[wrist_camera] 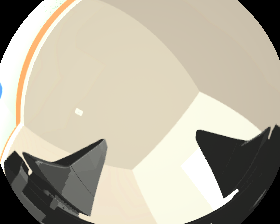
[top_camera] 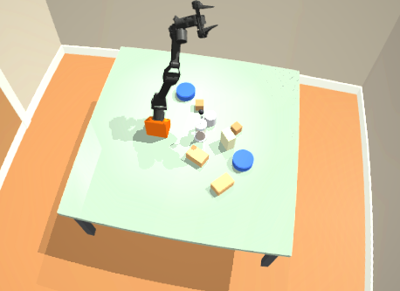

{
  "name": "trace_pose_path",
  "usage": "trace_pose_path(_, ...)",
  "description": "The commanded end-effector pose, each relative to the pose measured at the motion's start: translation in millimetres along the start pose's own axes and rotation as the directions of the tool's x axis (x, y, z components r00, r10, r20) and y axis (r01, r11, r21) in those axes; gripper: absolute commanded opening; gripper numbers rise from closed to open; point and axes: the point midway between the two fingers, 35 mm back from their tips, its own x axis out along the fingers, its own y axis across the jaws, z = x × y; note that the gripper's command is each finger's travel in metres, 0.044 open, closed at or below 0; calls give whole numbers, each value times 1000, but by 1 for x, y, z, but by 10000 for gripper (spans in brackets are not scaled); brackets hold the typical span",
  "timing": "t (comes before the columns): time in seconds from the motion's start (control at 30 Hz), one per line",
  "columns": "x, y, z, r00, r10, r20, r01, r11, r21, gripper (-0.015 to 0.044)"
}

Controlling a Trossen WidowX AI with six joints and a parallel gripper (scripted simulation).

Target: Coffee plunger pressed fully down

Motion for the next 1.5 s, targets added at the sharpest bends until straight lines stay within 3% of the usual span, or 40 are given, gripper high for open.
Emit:
trace_pose_path(0.0, -15, -20, -2, 997, -64, -42, 59, 992, -114, 440)
trace_pose_path(0.23, -49, -63, 1, 975, -193, -114, 143, 926, -351, 440)
trace_pose_path(0.33, -76, -91, 2, 943, -288, -169, 157, 829, -537, 440)
trace_pose_path(0.6, -115, -128, 25, 888, -414, -201, 120, 629, -768, 440)
trace_pose_path(0.73, -138, -149, 45, 845, -492, -210, 46, 458, -888, 440)
trace_pose_path(0.9, -167, -175, 86, 763, -627, -157, -108, 115, -987, 440)
trace_pose_path(1.13, -190, -188, 166, 671, -742, 6, -380, -350, -856, 440)
trace_pose_path(1.2, -191, -187, 183, 657, -753, 43, -429, -419, -800, 440)
trace_pose_path(1.47, -163, -145, 275, 679, -671, 297, -613, -741, -274, 440)
